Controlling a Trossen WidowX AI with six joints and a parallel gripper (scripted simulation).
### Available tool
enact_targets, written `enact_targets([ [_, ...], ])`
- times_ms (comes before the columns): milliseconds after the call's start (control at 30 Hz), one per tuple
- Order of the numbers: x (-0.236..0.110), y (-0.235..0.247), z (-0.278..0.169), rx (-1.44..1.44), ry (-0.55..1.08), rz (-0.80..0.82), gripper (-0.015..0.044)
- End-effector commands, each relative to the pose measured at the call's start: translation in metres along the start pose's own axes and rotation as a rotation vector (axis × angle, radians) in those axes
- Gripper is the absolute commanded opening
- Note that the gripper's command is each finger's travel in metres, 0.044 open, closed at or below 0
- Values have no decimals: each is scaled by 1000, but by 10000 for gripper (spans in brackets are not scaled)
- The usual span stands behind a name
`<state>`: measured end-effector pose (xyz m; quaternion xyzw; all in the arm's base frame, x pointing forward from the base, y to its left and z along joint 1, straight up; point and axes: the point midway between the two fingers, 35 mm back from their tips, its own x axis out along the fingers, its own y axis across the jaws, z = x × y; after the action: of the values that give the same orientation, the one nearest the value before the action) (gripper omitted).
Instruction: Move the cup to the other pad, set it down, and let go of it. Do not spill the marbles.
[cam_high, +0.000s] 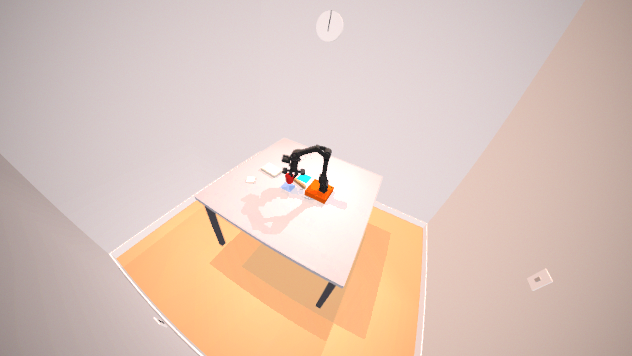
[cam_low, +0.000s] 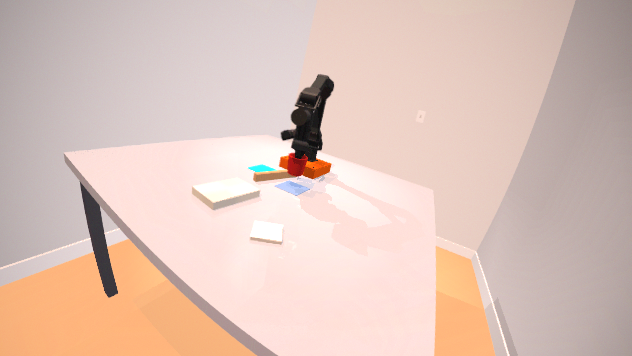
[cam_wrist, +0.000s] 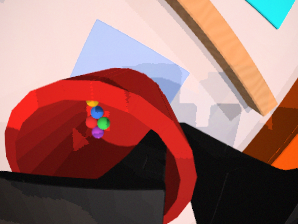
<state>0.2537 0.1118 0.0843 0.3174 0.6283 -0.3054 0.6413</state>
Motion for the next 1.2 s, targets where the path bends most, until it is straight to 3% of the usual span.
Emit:
enact_targets([
  [0, 0, 0, 0, 0, 0, -1, 0],
  [1167, -1, -35, 41, -2, -1, 1, 0],
])
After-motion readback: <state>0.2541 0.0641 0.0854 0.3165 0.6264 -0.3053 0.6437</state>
